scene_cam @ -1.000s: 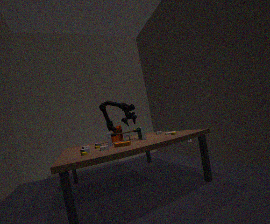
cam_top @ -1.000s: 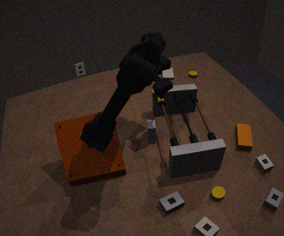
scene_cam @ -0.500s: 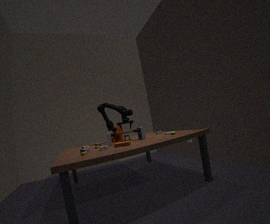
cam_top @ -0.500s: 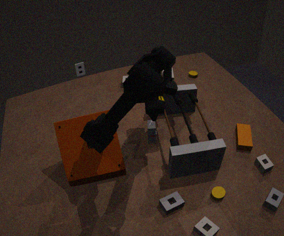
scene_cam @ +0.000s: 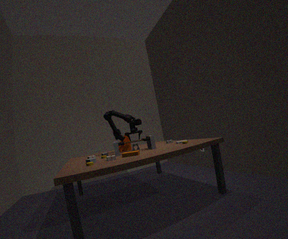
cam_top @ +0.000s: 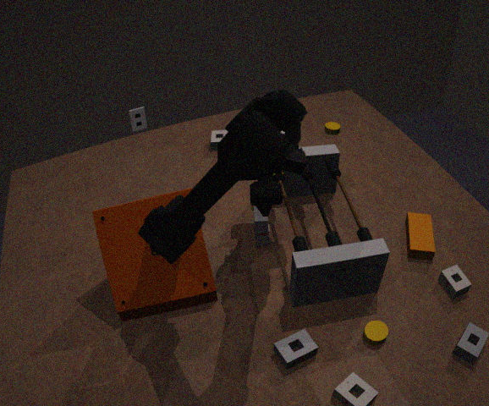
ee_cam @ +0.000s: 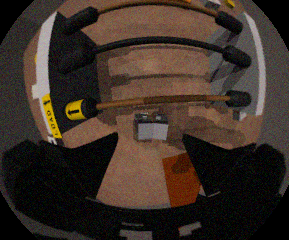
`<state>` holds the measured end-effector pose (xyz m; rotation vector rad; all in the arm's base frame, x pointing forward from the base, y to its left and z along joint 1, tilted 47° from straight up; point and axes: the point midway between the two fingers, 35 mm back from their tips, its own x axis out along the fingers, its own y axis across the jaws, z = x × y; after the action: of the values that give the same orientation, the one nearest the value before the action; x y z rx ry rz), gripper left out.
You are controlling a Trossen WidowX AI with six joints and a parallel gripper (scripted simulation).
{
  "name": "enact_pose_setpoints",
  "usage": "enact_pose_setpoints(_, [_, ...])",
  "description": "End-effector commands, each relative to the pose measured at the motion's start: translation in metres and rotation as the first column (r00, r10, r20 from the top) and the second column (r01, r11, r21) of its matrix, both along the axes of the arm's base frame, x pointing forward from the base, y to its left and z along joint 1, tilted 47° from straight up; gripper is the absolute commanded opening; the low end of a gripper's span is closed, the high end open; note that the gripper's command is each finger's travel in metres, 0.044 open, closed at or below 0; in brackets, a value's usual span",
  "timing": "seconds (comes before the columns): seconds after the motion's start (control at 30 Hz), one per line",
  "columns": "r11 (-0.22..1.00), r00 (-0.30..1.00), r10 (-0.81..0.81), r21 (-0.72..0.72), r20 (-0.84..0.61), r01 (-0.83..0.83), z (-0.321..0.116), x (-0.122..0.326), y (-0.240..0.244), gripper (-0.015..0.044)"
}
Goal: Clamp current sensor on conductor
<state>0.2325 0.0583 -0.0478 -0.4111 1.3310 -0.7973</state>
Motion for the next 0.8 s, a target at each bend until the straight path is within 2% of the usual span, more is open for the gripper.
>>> enact_pose_setpoints(0.0, [1.0,1.0,0.005,-0.007,-0.005,-0.005,-0.006,0.0,-0.007,0.044])
enact_pose_setpoints(0.73, [1.0,1.0,0.004,-0.011,-0.005,-0.004,-0.027,-0.001,-0.031,0.044])
enact_pose_setpoints(0.77, [1.0,1.0,-0.002,-0.004,0.001,0.002,-0.024,0.0,-0.028,0.0414])
